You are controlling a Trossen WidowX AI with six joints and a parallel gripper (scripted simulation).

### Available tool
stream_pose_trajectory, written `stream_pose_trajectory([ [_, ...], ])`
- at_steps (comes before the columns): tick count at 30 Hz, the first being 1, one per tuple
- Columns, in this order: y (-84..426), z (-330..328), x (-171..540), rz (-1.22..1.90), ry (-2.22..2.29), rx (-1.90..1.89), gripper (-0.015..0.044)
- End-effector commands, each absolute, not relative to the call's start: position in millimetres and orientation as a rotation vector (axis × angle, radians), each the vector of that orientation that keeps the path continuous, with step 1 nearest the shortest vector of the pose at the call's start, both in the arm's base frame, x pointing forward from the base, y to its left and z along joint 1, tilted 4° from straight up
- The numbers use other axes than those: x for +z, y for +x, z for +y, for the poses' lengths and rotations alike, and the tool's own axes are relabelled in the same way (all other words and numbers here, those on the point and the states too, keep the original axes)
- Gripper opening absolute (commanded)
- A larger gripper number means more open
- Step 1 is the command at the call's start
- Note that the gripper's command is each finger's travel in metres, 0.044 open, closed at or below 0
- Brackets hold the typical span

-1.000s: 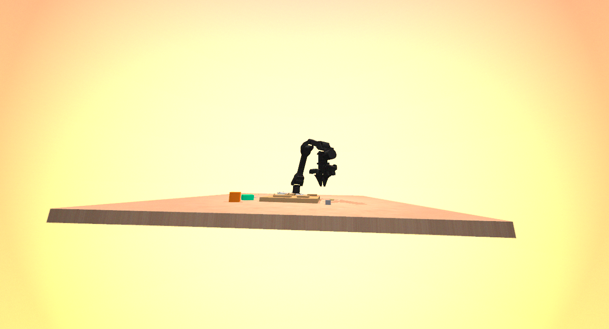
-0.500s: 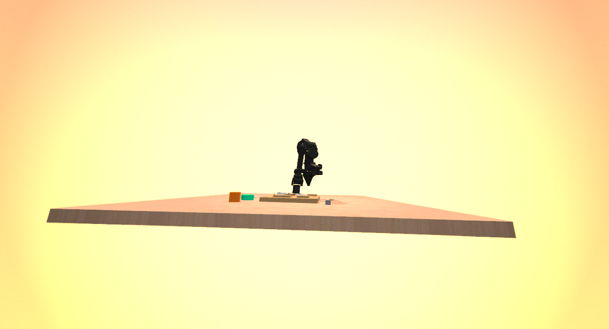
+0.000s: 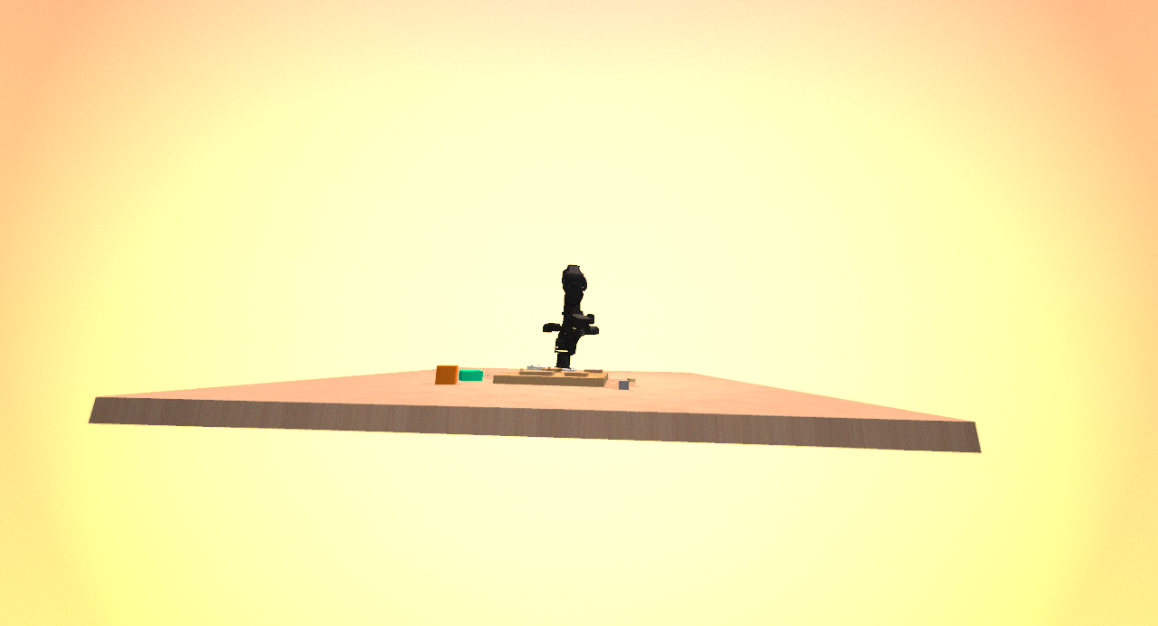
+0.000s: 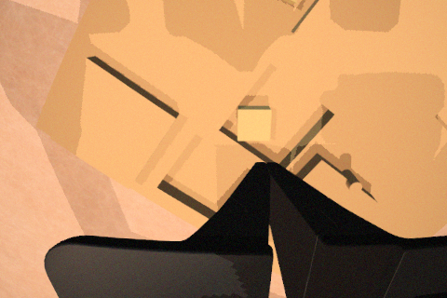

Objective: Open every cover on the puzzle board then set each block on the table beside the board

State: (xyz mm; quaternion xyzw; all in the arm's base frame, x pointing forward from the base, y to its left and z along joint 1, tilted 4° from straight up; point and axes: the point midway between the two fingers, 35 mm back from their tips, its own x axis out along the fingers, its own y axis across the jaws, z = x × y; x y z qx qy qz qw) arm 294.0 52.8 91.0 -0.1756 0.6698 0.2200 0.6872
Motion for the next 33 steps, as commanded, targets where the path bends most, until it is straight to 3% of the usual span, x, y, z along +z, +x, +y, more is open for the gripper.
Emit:
stream_pose_trajectory([
  [1,292,52,81,1.497,-0.393,0.494,0.0000],
  [9,293,55,47,1.498,-0.392,0.495,0.0000],
  [33,293,58,34,1.498,-0.392,0.495,0.0000],
])
